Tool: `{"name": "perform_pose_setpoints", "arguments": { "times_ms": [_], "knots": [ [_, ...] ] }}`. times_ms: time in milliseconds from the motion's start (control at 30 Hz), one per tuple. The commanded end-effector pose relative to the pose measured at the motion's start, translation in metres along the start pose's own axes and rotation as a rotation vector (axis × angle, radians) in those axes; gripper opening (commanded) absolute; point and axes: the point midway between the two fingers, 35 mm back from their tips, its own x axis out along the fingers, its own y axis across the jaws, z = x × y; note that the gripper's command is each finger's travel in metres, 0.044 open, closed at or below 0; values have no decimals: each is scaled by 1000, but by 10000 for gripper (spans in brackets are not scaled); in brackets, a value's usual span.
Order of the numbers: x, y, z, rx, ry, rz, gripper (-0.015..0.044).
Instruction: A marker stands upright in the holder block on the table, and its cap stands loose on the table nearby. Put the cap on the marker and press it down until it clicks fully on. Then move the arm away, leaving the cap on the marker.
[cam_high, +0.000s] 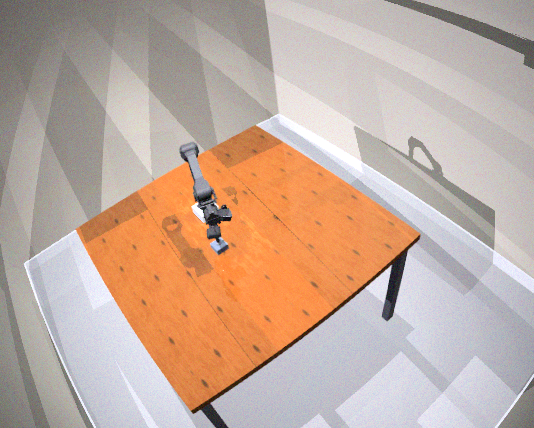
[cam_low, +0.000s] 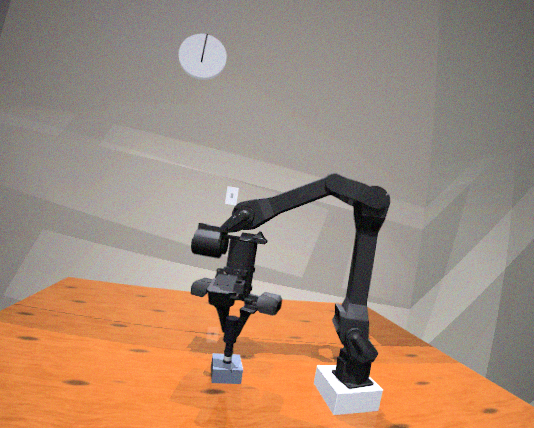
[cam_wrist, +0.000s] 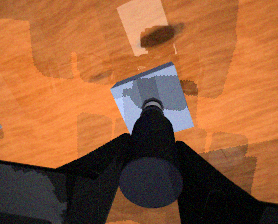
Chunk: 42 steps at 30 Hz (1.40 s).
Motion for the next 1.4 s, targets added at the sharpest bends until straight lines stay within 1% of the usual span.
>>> {"name": "perform_pose_setpoints", "arguments": {
  "times_ms": [0, 367, 700, 1233, 1267, 1333, 1367],
  "knots": [
    [7, 0, 0, -4, -1, 4, 0],
    [24, 1, 0, -4, -1, 4, 0],
    [25, 1, 0, -4, -1, 4, 0],
    [24, 2, 0, 0, 0, 5, 420],
    [24, 2, 0, 0, 0, 5, 440],
    [15, 0, 0, 0, 0, 5, 440],
    [2, -1, 0, 0, 0, 4, 440]
  ]
}}
